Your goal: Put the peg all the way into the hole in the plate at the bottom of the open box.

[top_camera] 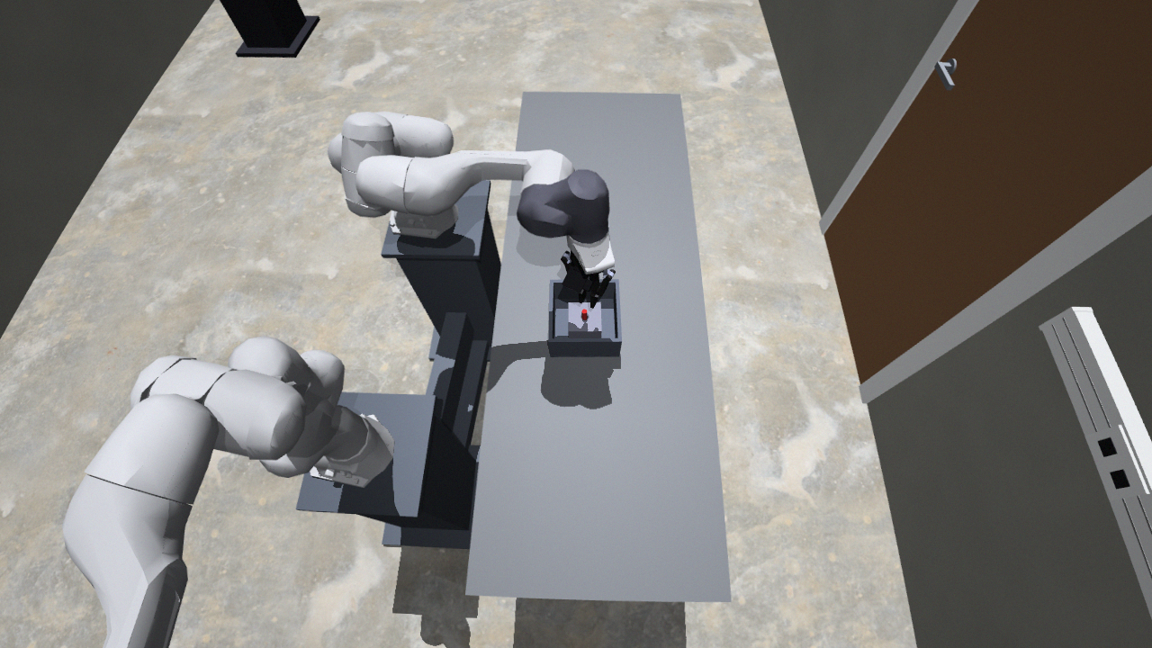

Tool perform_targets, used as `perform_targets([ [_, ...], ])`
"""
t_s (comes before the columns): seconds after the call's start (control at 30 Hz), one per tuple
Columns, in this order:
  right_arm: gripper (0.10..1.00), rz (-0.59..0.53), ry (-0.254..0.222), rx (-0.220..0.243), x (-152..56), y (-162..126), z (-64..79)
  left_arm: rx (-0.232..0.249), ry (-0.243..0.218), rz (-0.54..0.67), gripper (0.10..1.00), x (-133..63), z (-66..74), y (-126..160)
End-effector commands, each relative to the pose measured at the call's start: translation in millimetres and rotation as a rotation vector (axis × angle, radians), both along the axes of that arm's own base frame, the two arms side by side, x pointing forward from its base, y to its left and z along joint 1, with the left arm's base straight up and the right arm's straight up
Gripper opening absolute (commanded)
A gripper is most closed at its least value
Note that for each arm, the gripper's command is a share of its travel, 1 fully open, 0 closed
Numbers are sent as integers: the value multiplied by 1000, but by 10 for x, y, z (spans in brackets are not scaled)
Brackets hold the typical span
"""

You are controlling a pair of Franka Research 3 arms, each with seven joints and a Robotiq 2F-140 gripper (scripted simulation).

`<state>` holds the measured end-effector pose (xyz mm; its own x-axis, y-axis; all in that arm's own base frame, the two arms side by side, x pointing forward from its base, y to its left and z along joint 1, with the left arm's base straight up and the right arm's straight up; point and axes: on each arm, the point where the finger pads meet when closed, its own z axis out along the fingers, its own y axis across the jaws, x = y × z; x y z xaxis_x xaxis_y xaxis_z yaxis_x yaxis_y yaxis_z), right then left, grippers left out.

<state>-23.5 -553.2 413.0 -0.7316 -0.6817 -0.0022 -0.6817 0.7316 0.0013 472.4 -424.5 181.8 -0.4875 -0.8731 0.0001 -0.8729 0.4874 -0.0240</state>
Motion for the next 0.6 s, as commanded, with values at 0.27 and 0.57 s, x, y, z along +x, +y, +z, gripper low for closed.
perform_targets([
  [0.27, 1000, -6, 1, -2, 5, -8, -1, 12, 21, 15, 249, -74, 249, 33],
  [0.57, 1000, -6, 1, -2, 5, -8, -1, 12, 21, 15, 249, -74, 250, 33],
])
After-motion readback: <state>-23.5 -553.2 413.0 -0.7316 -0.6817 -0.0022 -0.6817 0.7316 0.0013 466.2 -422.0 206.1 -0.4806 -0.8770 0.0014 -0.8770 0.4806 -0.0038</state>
